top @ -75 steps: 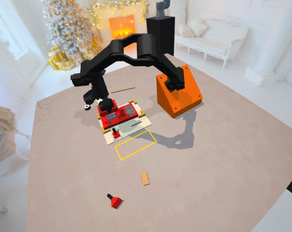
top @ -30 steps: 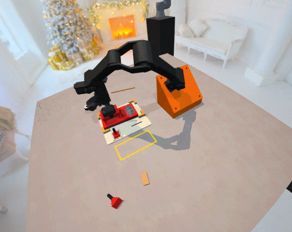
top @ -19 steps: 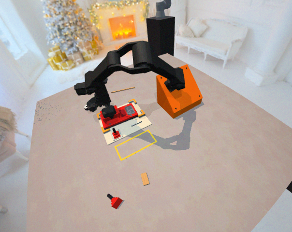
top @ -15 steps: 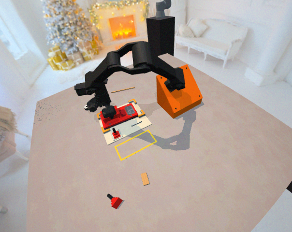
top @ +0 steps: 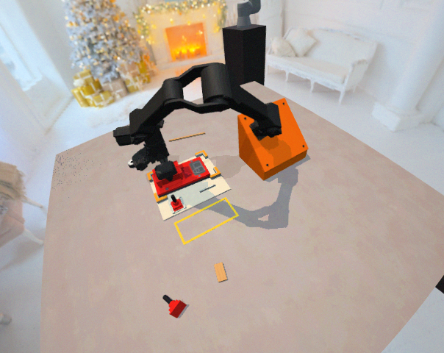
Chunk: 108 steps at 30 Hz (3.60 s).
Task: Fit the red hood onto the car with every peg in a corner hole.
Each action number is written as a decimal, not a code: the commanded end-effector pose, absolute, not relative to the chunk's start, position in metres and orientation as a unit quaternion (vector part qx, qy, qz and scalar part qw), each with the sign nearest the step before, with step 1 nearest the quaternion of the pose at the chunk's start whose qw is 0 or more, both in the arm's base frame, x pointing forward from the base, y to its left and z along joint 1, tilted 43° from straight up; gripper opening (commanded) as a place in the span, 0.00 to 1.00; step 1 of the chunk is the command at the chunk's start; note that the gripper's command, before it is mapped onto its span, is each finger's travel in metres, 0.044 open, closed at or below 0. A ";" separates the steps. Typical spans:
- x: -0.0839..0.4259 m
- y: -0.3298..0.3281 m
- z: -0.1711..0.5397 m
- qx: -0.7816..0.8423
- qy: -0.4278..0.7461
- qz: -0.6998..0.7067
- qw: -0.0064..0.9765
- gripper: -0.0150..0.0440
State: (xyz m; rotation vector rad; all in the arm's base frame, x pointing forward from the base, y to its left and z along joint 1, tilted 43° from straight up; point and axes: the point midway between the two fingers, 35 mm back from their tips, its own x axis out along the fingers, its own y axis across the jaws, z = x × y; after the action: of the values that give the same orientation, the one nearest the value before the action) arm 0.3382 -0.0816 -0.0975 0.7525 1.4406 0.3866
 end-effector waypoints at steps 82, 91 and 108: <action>0.339 -0.075 -0.104 0.334 0.638 0.172 0.673 1.00; 0.334 -0.112 -0.064 0.333 0.638 0.170 0.673 1.00; 0.330 -0.123 -0.050 0.333 0.638 0.171 0.673 1.00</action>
State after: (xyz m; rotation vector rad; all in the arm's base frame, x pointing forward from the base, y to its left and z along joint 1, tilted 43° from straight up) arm 0.3307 -0.1228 -0.0504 0.7557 1.4331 0.3835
